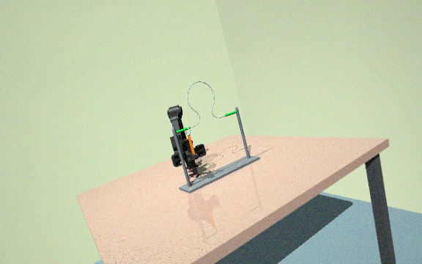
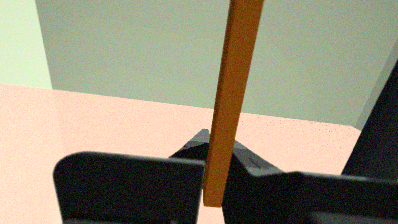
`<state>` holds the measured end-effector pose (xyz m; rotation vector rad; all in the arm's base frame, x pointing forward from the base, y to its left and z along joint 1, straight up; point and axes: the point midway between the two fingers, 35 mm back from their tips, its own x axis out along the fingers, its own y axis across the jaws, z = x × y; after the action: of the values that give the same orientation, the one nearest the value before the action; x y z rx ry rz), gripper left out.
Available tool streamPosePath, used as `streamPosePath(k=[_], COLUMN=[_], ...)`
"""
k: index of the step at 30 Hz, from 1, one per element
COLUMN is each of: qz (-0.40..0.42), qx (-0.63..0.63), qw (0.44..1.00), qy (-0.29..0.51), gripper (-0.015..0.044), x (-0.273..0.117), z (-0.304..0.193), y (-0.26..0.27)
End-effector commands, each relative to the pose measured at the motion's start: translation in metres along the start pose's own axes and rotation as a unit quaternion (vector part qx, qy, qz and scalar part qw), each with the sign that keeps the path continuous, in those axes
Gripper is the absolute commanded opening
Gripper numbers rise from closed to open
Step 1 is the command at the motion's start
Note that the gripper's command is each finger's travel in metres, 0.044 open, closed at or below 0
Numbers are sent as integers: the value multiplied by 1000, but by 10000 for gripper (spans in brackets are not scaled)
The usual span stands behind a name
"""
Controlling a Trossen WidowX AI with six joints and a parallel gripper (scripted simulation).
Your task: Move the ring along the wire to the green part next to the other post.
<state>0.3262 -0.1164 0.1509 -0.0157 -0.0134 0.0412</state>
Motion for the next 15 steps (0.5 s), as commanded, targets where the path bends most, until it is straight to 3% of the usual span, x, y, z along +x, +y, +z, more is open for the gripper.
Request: streamPosePath(k=[1, 5, 15], qz=[0, 0, -1], qx=[0, 0, 1], qw=[1000, 1000, 1000], qy=[0, 0, 0], gripper=[-63, -150, -150], x=[0, 0, 0], z=[0, 0, 7], y=[0, 0, -2])
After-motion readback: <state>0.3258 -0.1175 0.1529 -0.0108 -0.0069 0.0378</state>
